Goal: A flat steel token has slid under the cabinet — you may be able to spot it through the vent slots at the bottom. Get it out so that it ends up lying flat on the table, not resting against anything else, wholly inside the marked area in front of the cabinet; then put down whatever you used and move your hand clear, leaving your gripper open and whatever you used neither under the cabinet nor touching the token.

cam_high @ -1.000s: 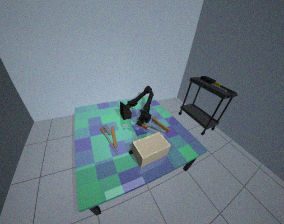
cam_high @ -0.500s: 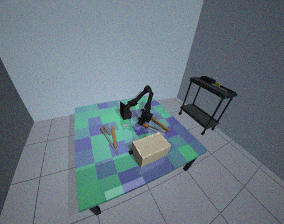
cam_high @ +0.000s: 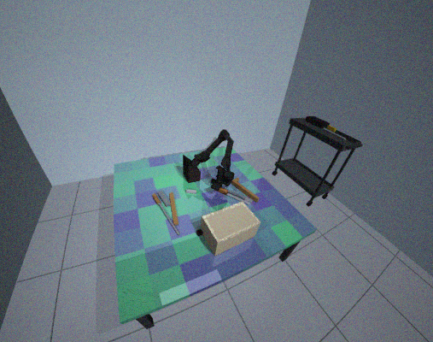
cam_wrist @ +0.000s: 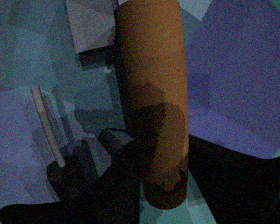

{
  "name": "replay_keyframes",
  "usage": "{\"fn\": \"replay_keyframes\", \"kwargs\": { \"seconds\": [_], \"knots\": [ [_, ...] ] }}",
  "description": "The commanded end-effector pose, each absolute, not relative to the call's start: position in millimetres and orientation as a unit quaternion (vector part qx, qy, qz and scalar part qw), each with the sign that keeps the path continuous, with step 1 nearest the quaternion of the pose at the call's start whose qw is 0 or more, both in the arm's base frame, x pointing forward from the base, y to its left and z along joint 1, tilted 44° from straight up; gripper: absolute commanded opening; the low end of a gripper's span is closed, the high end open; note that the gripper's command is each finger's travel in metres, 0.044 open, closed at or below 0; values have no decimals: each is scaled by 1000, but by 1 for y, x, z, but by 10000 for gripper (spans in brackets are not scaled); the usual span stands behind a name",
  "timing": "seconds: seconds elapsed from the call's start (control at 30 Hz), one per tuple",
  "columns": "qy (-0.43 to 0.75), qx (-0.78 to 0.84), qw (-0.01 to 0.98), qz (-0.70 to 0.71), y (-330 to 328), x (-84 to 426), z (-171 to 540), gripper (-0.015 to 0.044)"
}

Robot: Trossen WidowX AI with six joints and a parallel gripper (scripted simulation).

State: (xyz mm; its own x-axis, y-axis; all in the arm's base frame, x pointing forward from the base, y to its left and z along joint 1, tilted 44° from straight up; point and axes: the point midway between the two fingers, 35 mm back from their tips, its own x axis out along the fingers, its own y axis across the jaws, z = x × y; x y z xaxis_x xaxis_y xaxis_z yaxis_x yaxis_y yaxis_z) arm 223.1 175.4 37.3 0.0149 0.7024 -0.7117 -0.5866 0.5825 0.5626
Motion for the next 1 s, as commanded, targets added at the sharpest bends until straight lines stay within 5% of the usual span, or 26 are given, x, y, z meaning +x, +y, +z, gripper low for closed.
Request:
{"fn": "replay_keyframes", "kwargs": {
  "seconds": [0.0,0.97],
  "knots": [
    [531,52,713,455,179,223,43,0],
    [564,107,707,413,186,222,50,0]
  ]
}}
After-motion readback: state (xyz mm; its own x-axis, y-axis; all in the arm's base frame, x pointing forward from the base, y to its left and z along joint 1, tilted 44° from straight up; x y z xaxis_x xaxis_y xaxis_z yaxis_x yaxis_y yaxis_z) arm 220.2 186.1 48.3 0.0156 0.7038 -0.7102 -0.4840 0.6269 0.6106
